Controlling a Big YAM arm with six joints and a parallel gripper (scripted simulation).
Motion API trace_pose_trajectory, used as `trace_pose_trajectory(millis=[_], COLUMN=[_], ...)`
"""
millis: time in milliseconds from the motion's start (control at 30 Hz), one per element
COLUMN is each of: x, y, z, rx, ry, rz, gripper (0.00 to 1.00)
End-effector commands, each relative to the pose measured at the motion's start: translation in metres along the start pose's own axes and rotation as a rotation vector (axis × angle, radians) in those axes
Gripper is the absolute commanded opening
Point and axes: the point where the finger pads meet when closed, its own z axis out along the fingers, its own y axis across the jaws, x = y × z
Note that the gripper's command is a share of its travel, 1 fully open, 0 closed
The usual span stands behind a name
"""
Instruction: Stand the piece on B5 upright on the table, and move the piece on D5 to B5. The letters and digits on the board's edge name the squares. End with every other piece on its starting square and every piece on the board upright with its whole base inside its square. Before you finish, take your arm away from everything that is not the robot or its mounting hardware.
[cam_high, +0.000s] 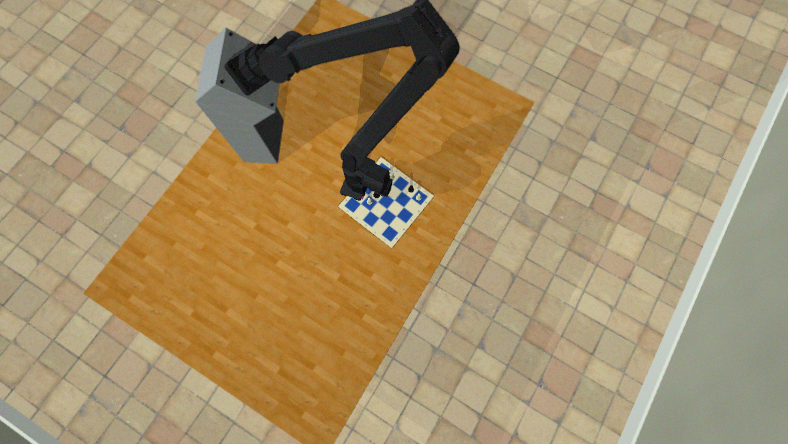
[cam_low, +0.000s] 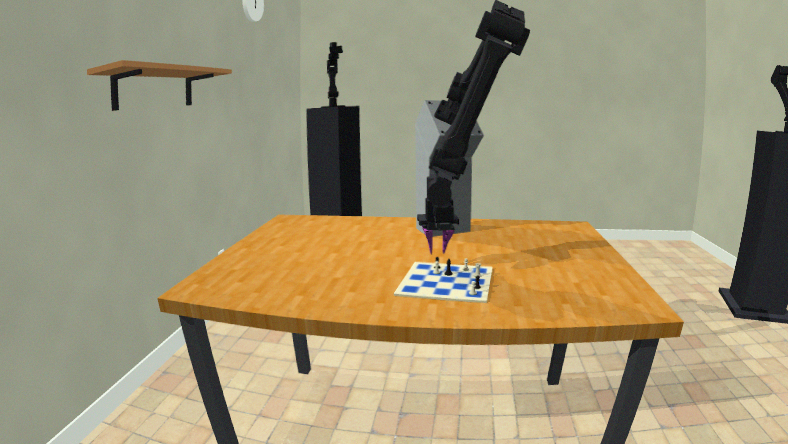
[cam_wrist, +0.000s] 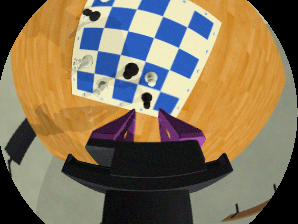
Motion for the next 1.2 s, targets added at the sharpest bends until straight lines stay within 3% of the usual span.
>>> trace_pose_trajectory(millis=[0, 500, 767, 1167], x=[-0.005, -0.005, 0.009, 0.012], y=[0.002, 0.002, 0.003, 0.003], z=[0.002, 0.003, 0.001, 0.0], rx=[-0.001, -0.001, -0.002, -0.002], ry=[-0.014, -0.015, 0.006, 0.01], rz=[0.003, 0.003, 0.012, 0.014], gripper=[0.33, 0.33, 0.33, 0.33])
